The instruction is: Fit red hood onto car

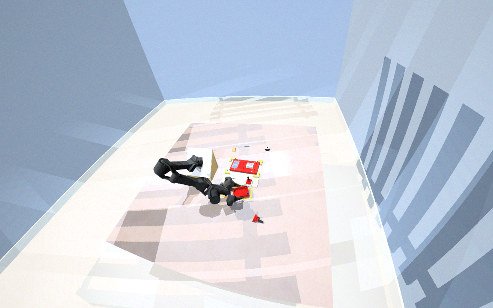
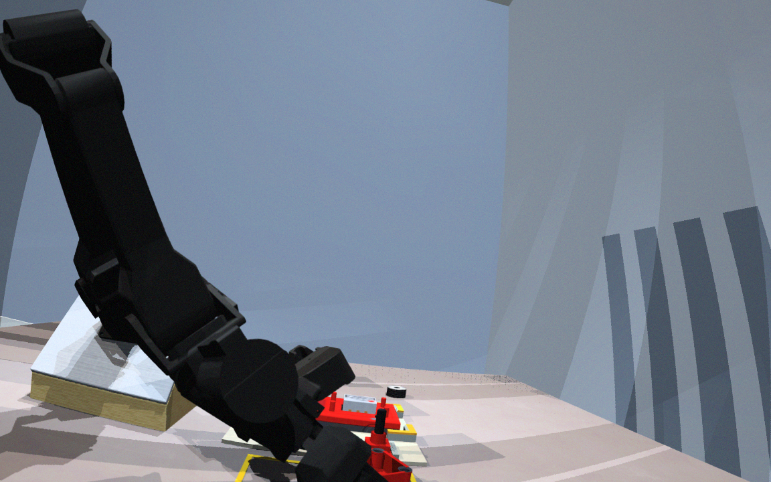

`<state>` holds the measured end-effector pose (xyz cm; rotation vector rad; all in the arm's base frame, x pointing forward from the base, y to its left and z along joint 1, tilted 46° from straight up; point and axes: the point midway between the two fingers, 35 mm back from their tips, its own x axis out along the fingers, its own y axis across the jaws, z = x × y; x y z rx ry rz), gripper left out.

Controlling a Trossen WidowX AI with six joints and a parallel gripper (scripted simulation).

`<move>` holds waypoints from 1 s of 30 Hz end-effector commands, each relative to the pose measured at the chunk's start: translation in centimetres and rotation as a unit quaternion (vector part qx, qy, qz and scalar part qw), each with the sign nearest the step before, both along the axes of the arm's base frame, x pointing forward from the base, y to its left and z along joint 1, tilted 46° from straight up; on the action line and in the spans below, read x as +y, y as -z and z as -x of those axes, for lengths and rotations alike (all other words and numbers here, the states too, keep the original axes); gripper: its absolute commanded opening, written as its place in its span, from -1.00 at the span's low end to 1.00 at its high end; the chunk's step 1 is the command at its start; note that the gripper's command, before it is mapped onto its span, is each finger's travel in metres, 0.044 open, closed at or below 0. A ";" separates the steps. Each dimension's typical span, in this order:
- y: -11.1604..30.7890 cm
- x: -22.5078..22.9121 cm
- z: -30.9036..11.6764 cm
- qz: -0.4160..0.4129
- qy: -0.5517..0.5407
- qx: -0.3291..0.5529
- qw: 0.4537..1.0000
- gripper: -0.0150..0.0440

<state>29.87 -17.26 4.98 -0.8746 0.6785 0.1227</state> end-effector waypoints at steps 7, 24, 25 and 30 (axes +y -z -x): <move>0.1 -0.1 0.0 0.000 0.000 0.000 1.000 0.71; -1.0 1.0 -0.3 0.000 0.000 0.001 1.000 -0.20; -1.2 1.2 -0.3 0.000 0.000 0.001 1.000 -0.29; -2.3 2.2 -0.5 0.000 -0.001 0.001 1.000 -0.49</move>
